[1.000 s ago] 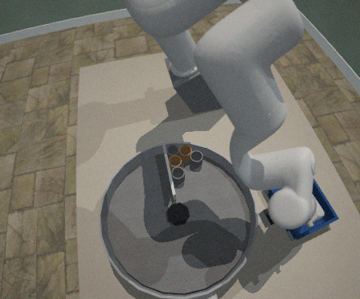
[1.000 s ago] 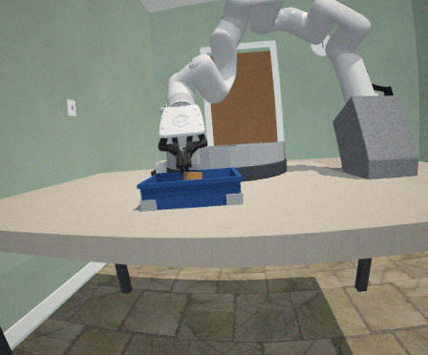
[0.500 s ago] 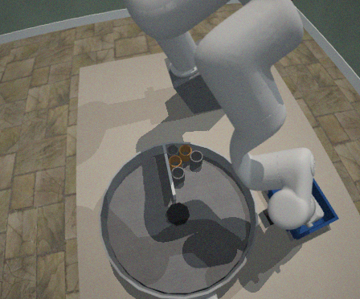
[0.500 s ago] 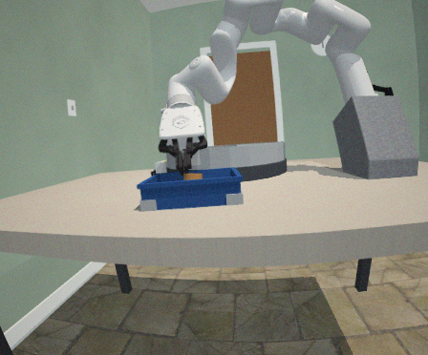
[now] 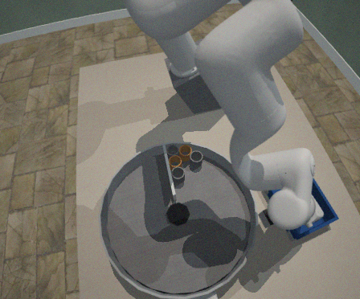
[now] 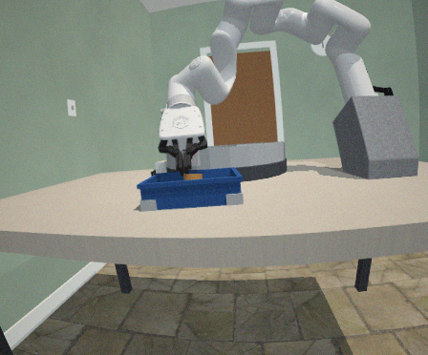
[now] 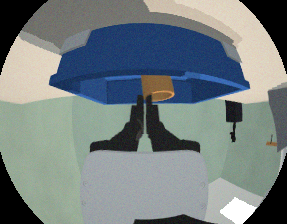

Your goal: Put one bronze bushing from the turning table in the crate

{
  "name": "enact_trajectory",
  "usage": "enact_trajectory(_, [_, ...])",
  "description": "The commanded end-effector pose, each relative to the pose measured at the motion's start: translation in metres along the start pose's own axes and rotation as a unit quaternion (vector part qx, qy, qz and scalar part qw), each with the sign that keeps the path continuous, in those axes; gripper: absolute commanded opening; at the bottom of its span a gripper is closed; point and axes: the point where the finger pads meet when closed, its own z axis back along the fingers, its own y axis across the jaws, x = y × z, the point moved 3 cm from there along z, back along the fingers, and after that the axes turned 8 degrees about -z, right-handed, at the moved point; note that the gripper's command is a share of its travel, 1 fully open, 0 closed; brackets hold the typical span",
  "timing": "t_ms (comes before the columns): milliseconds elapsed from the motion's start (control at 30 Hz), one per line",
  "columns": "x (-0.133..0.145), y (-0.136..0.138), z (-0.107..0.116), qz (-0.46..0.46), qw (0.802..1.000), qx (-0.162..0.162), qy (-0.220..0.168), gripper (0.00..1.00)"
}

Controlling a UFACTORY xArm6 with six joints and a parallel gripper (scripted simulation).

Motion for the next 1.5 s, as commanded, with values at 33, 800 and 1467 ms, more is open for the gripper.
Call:
enact_trajectory(33, [0.0002, -0.0018, 0.0001, 0.001, 1.000, -0.002, 0.000, 0.00])
enact_trajectory(800, [-0.0017, -0.0022, -0.0022, 0.001, 1.000, -0.002, 0.000, 0.00])
enact_trajectory(1467, [-0.0017, -0.0022, -0.0022, 0.001, 1.000, -0.002, 0.000, 0.12])
